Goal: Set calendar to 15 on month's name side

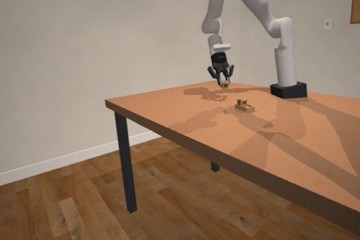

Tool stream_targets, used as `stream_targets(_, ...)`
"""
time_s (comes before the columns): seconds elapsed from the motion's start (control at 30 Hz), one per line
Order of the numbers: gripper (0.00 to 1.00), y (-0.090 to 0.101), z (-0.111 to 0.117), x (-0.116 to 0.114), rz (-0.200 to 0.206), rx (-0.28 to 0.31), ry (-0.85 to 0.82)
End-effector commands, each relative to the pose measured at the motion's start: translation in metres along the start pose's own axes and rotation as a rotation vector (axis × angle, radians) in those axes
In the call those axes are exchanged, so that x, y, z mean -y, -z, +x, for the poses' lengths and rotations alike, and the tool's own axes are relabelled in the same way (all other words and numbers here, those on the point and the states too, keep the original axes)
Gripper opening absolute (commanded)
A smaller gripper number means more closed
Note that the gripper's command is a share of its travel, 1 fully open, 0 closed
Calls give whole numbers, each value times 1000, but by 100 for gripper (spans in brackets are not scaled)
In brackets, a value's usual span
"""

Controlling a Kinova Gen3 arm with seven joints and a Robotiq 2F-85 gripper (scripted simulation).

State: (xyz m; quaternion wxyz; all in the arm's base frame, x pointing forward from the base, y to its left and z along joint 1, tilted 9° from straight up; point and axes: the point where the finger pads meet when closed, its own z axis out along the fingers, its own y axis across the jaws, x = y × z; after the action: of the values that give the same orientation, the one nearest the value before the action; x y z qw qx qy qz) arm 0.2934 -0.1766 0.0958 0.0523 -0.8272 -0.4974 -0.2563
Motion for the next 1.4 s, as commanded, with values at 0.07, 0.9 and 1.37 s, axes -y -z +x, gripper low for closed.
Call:
stream_targets(0.07,28,2,-7,1,-4,1,-17)
stream_targets(0.9,28,1,-9,1,-3,-241,-16)
stream_targets(1.37,28,1,-10,1,-6,-261,-16)
